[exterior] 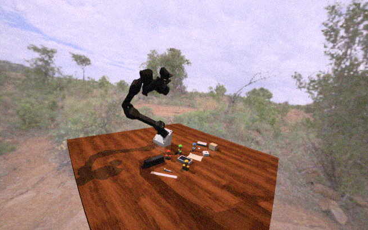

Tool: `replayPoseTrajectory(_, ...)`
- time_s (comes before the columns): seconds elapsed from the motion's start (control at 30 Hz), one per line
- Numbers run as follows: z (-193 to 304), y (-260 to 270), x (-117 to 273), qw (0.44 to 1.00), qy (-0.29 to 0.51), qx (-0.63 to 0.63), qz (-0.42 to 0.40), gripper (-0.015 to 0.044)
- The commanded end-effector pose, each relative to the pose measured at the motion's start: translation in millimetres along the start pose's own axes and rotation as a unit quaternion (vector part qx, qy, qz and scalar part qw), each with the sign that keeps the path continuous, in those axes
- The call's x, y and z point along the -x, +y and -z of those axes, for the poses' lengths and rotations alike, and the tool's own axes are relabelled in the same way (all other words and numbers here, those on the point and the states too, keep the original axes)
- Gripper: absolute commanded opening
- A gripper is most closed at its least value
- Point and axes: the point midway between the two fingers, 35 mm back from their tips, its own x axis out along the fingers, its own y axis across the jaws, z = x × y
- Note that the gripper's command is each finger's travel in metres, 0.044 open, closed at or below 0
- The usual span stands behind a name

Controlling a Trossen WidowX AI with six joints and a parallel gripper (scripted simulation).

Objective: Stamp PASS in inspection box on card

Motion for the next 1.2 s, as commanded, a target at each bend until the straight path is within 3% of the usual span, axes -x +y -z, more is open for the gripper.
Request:
replayPoseTrajectory(0.0, -56.6, -15.2, -29.2, 0.996, -0.08, -0.008, 0.046, 0.023)
replayPoseTrajectory(0.33, -172.4, -79.0, -64.4, 0.949, -0.245, 0.008, 0.196, 0.023)
replayPoseTrajectory(0.63, -277.3, -173.9, -43.2, 0.809, -0.372, 0.095, 0.445, 0.023)
replayPoseTrajectory(0.8, -315.5, -228.9, -4.5, 0.669, -0.377, 0.16, 0.621, 0.023)
replayPoseTrajectory(0.97, -333.9, -265.6, 39.7, 0.504, -0.32, 0.218, 0.772, 0.023)
replayPoseTrajectory(1.17, -335.6, -268.9, 45.8, 0.48, -0.308, 0.225, 0.79, 0.023)
